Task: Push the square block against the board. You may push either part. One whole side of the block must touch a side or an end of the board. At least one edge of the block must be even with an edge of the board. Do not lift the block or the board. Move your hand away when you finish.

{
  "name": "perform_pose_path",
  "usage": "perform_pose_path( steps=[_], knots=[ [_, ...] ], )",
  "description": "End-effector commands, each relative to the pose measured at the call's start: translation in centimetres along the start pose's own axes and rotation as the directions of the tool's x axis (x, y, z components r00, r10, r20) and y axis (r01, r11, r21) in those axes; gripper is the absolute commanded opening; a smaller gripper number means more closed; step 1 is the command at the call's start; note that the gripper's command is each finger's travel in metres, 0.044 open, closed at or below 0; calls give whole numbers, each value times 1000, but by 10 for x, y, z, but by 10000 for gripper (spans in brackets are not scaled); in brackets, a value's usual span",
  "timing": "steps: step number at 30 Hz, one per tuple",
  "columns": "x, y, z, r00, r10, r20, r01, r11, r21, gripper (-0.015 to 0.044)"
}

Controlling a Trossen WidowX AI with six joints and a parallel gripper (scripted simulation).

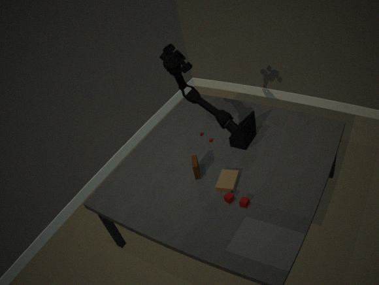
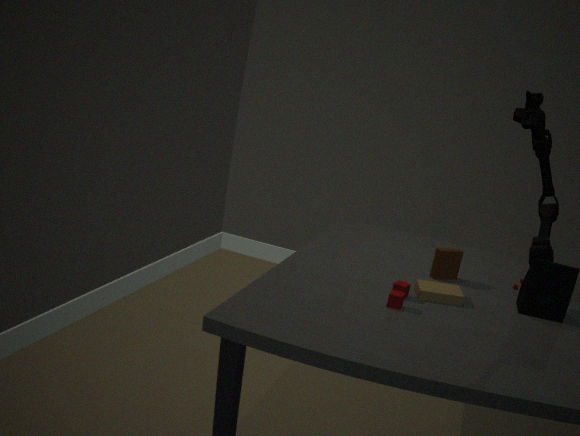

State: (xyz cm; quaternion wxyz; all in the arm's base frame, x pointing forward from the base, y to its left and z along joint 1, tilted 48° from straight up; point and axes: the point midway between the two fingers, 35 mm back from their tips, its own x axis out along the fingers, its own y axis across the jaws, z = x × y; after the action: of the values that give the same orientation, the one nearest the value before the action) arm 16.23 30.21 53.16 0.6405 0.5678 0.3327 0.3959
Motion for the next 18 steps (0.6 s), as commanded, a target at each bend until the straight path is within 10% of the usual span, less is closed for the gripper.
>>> perform_pose_path(
  steps=[1, 18],
  knots=[
    [15, -30, 21, 991, -107, 81, 108, 994, -10, 0],
    [34, -149, 117, 792, -481, 376, 516, 856, 7, 0]
  ],
)
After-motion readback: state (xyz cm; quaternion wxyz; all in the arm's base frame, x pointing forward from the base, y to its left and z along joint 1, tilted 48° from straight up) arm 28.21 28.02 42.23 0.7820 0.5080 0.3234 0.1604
